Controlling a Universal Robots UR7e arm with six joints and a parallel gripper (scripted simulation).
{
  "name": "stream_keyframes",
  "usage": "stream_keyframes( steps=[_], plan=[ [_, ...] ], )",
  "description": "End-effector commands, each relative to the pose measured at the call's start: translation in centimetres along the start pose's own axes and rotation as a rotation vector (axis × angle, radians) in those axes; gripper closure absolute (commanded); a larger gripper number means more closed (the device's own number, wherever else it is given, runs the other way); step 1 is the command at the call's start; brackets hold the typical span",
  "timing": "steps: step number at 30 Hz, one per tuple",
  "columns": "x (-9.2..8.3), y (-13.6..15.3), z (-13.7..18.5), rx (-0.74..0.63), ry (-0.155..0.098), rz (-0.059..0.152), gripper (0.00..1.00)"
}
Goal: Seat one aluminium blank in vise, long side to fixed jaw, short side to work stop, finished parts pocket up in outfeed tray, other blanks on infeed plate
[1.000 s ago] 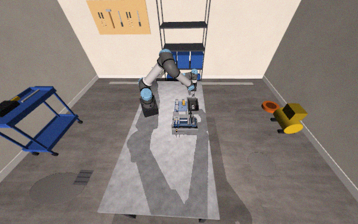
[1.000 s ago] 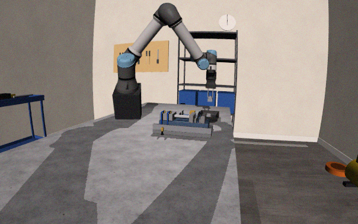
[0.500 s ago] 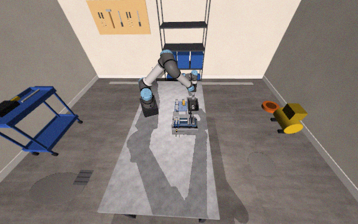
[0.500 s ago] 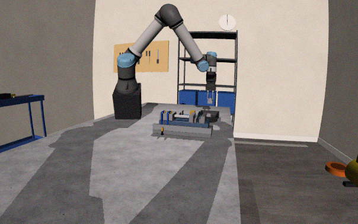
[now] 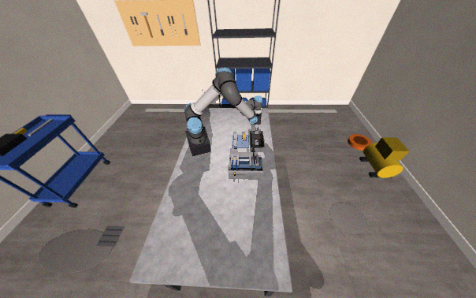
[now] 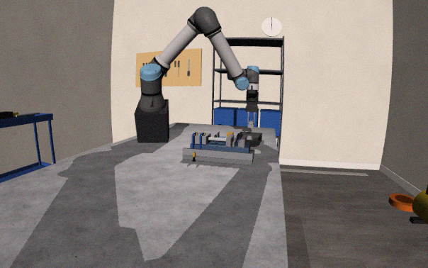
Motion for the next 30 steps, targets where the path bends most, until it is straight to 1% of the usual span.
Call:
stream_keyframes(
  steps=[1, 9, 11, 25, 30],
  plan=[
    [0.9, -0.1, 0.0, 0.000, 0.000, -0.002, 1.00],
    [2.5, -0.1, 0.0, 0.000, 0.000, -0.002, 1.00],
    [2.5, -0.1, 0.0, 0.000, 0.000, -0.002, 1.00],
    [4.7, -0.1, 0.0, 0.000, 0.000, -0.002, 1.00],
    [5.1, -0.1, 0.0, 0.000, 0.000, -0.002, 1.00]
  ],
)
Point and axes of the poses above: the point where the finger pads meet when closed, its own x axis out along the fingers, its own y axis across the jaws, z = x × y, the point moved 5 cm from there along -x, back along the fingers, and after that the axes turned 10 degrees about -x, right-handed, at the moved point
